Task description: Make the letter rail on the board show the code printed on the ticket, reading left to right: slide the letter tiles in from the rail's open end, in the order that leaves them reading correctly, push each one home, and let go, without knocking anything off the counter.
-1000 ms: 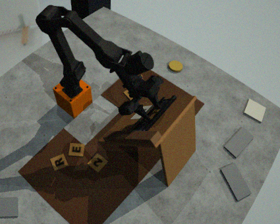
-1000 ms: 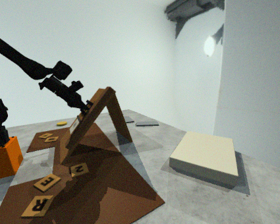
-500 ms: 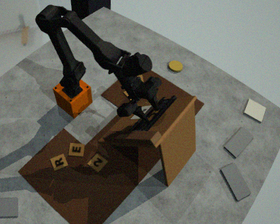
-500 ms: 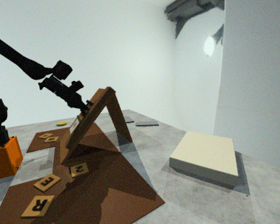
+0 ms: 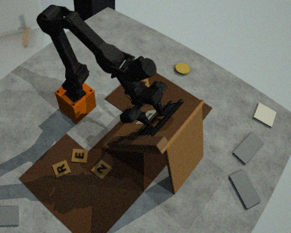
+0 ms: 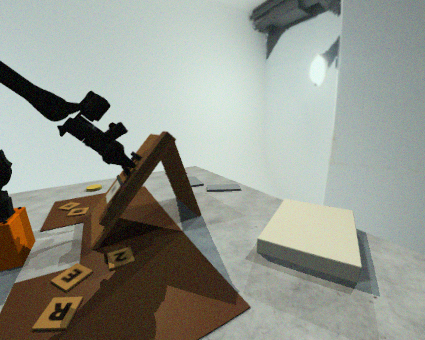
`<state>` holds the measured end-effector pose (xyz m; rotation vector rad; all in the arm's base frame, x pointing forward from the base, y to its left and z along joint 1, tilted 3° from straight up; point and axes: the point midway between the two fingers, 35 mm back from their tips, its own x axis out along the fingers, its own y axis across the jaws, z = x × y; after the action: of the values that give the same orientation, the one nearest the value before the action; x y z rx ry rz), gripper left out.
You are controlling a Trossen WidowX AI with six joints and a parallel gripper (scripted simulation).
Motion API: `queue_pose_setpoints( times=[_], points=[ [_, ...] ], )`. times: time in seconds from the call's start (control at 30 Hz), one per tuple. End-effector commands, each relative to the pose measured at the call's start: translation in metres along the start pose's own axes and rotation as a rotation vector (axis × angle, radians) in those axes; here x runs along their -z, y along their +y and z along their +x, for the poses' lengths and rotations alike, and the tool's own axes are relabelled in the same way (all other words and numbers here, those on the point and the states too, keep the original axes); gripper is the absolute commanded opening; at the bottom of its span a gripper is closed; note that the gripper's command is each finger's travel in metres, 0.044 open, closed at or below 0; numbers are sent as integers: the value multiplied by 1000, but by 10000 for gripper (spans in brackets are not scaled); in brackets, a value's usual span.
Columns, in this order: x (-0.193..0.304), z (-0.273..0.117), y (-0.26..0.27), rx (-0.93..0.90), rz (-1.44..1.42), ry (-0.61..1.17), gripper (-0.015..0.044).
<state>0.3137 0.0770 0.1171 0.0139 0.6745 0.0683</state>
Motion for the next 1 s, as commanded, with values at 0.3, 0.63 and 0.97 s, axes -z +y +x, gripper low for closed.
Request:
queue_pose_setpoints(
  times=[0.3,0.63,0.97],
  points=[
    [-1,0,-6,-5,-5,-4,0],
    [-1,0,-11,-4,-5,-4,0],
    [-1,0,-16,-4,-6,-4,0]
  ],
)
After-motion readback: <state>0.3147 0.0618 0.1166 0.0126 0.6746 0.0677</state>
